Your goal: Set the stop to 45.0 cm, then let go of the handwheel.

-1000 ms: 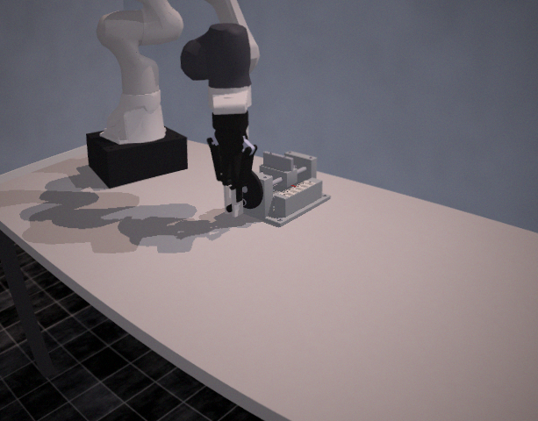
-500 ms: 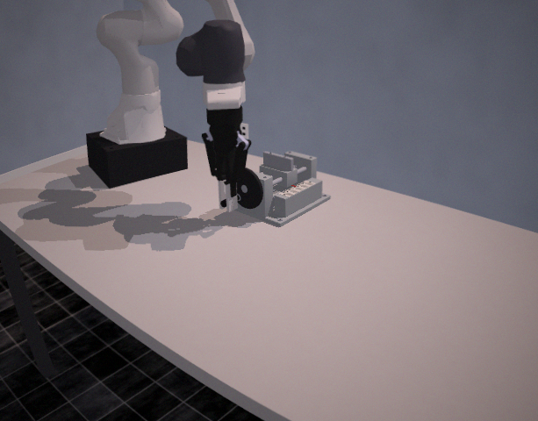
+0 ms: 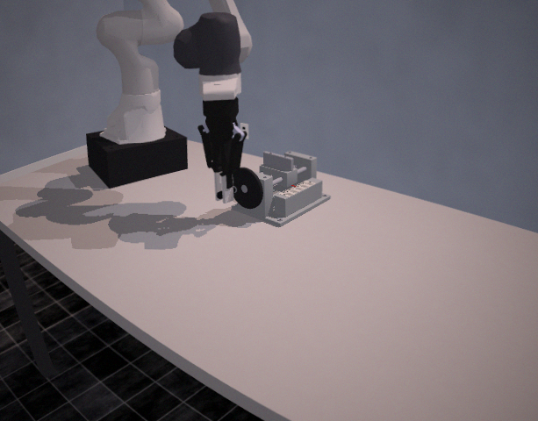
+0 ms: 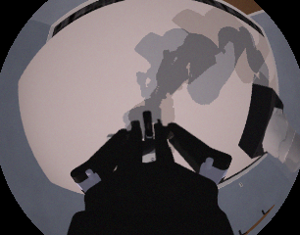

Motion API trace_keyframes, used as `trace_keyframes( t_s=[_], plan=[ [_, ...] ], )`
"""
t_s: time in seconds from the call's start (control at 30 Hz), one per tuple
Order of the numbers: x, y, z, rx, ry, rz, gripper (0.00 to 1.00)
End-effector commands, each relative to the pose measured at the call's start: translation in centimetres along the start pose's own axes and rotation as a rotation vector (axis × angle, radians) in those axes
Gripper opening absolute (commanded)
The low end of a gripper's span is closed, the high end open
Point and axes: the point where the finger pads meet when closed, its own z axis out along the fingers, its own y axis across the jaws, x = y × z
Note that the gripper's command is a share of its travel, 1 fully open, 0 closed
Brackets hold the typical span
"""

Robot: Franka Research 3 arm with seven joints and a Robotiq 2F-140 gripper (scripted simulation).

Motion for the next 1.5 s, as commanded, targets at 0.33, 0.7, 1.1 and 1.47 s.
trace_keyframes(
  t_s=[0.33,0.7,1.1,1.47],
  plan=[
    [0.0,-0.5,-2.9,-0.002,-0.002,-0.007,0.04],
    [0.0,-2.3,-4.2,-0.002,-0.002,-0.007,0.04],
    [0.0,-4.4,-4.2,-0.002,-0.002,-0.007,0.04],
    [-0.1,-6.3,-2.7,-0.002,-0.002,-0.007,0.04]
  ],
)
